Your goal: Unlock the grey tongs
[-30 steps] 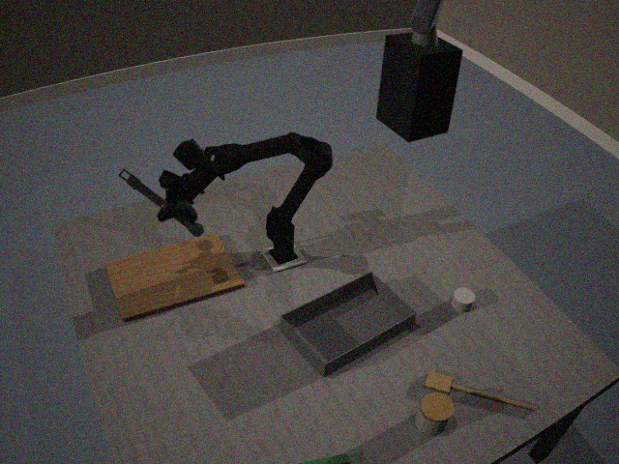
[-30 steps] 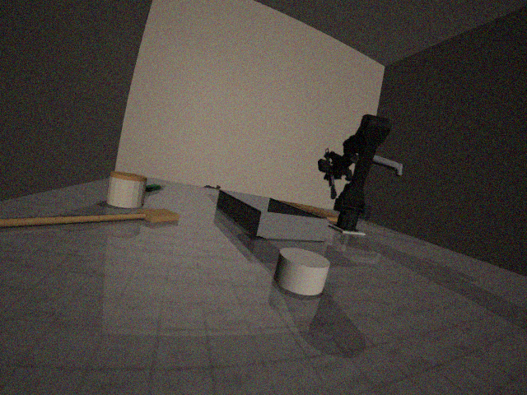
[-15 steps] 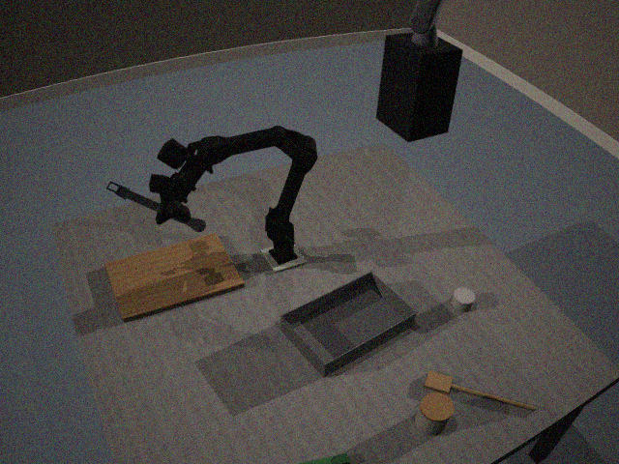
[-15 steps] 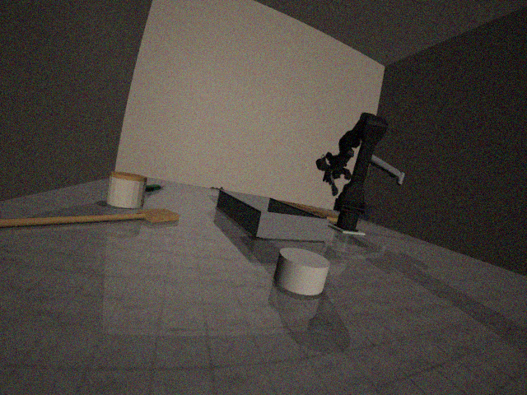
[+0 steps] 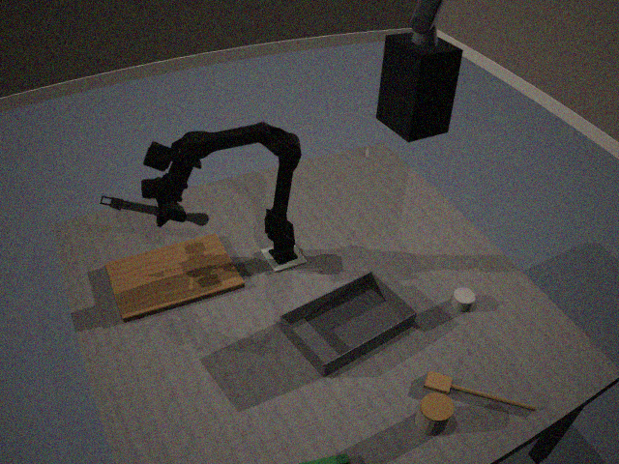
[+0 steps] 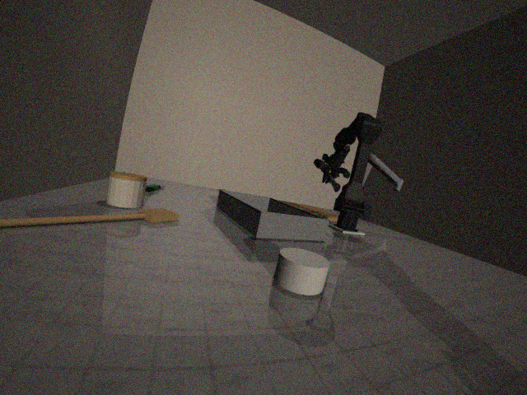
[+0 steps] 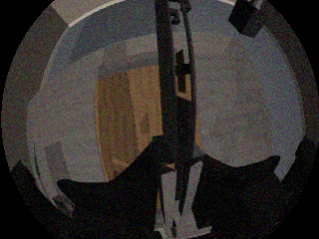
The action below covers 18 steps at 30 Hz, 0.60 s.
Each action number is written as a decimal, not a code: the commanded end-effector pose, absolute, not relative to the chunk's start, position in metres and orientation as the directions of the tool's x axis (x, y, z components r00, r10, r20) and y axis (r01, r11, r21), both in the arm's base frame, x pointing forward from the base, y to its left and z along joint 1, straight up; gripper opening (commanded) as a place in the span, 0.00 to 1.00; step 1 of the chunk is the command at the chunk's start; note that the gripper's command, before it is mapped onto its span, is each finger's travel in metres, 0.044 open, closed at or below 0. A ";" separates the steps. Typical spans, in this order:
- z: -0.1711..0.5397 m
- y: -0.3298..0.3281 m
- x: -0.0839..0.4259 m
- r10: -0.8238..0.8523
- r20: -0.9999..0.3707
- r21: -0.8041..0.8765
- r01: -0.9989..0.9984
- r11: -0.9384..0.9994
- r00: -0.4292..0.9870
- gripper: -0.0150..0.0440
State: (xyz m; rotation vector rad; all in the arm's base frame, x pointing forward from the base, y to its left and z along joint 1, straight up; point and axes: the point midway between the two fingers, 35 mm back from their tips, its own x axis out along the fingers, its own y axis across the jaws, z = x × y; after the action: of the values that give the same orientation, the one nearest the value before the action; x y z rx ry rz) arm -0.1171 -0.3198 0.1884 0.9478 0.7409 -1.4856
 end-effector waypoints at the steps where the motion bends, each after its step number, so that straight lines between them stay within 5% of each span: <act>1: 0.191 -0.322 -0.116 -0.418 -0.908 0.051 0.991 -0.126 -0.006 0.00; 18: 0.191 -0.319 -0.111 -0.170 -0.985 0.016 0.996 -0.093 0.000 0.00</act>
State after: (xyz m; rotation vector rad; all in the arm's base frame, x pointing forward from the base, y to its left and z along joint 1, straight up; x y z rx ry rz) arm -0.1126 -0.3185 0.1875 1.1302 0.9761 -1.3735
